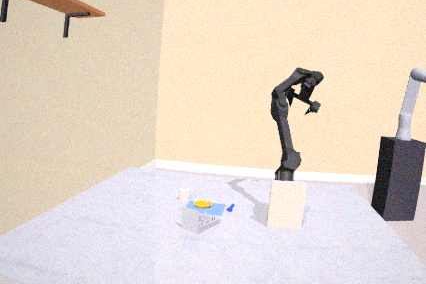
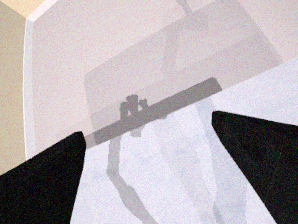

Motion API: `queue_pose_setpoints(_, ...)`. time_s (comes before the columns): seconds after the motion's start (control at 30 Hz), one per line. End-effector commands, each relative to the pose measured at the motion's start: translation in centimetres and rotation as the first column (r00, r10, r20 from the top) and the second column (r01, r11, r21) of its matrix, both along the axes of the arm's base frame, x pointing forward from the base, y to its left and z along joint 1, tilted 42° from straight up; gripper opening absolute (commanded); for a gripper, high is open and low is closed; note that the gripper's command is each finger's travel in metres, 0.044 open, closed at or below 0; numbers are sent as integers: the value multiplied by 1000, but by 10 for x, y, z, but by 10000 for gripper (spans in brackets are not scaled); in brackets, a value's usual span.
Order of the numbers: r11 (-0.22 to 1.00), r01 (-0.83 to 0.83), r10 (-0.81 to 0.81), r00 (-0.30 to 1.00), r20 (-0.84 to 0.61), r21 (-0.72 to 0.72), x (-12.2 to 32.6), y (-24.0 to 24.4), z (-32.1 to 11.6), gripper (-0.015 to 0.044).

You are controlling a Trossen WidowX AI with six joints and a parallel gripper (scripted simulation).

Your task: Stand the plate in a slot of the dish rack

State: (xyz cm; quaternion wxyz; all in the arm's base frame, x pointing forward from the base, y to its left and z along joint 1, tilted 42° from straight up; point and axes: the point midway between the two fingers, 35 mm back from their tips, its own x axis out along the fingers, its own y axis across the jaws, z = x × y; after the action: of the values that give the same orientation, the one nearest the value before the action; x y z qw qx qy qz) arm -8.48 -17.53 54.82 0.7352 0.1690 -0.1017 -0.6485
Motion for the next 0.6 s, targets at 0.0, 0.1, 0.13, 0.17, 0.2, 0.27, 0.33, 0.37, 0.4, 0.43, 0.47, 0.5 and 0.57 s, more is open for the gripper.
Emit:
queue_pose_setpoints(0.0, 1000, -1, 1, 1000, 0, 1, 0, 0, 0, 400)
queue_pose_setpoints(0.1, 1000, -16, 16, 1000, 5, 14, 0, -4, -4, 400)
queue_pose_setpoints(0.13, 999, -26, 26, 1000, 8, 23, 0, -7, -6, 400)
queue_pose_setpoints(0.17, 999, -37, 37, 999, 11, 33, 1, -10, -9, 400)
queue_pose_setpoints(0.2, 998, -50, 49, 999, 14, 44, 1, -13, -12, 400)
queue_pose_setpoints(0.27, 995, -73, 72, 997, 21, 67, 1, -20, -18, 400)
queue_pose_setpoints(0.33, 991, -93, 91, 995, 30, 94, 0, -29, -26, 400)
queue_pose_setpoints(0.37, 989, -104, 101, 994, 34, 107, 0, -33, -29, 400)
queue_pose_setpoints(0.4, 986, -115, 111, 993, 37, 121, 0, -38, -33, 400)
queue_pose_setpoints(0.43, 983, -125, 121, 992, 40, 134, 0, -42, -37, 400)
queue_pose_setpoints(0.47, 980, -136, 131, 990, 43, 148, 1, -47, -41, 400)
queue_pose_setpoints(0.5, 976, -147, 141, 989, 46, 161, 1, -51, -45, 400)
queue_pose_setpoints(0.57, 968, -168, 161, 986, 50, 189, 3, -61, -53, 400)
